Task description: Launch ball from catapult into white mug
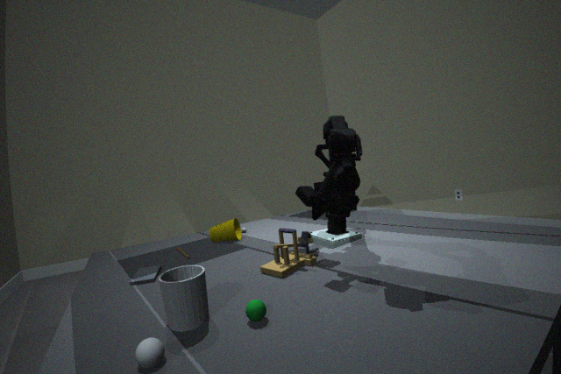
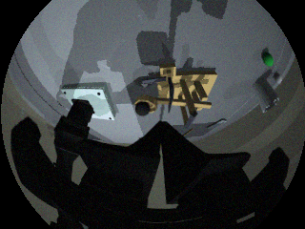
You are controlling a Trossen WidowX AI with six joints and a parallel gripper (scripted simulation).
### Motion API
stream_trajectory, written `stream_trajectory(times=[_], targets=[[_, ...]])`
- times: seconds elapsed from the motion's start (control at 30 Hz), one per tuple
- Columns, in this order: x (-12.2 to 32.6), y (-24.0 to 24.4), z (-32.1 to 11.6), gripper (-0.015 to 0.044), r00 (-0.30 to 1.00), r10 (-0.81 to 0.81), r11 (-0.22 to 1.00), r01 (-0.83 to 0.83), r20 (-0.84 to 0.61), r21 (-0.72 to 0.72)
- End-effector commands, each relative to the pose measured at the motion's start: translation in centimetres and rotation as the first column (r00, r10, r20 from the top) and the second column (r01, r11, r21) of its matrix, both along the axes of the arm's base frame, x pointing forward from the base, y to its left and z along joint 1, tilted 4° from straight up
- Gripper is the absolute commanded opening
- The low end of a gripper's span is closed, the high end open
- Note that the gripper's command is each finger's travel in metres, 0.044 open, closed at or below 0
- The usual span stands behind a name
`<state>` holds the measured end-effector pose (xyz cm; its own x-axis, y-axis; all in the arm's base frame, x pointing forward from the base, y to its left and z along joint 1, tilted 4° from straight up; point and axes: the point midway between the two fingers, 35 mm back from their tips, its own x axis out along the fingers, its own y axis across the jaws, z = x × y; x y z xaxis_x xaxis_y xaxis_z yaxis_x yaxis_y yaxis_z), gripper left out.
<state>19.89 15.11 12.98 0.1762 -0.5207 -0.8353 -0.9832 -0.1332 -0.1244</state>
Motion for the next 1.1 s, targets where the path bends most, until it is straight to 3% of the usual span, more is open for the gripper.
stream_trajectory(times=[0.0,0.17,1.07], targets=[[-1.2,-1.3,0.2,0.0,0.995,0.089,0.993,-0.093,-0.044,-0.078],[-2.1,-2.3,0.3,0.0,0.984,0.157,0.976,-0.168,-0.088,-0.139],[-2.0,-1.7,-3.3,0.0,0.98,0.169,0.972,-0.183,-0.102,-0.149]])
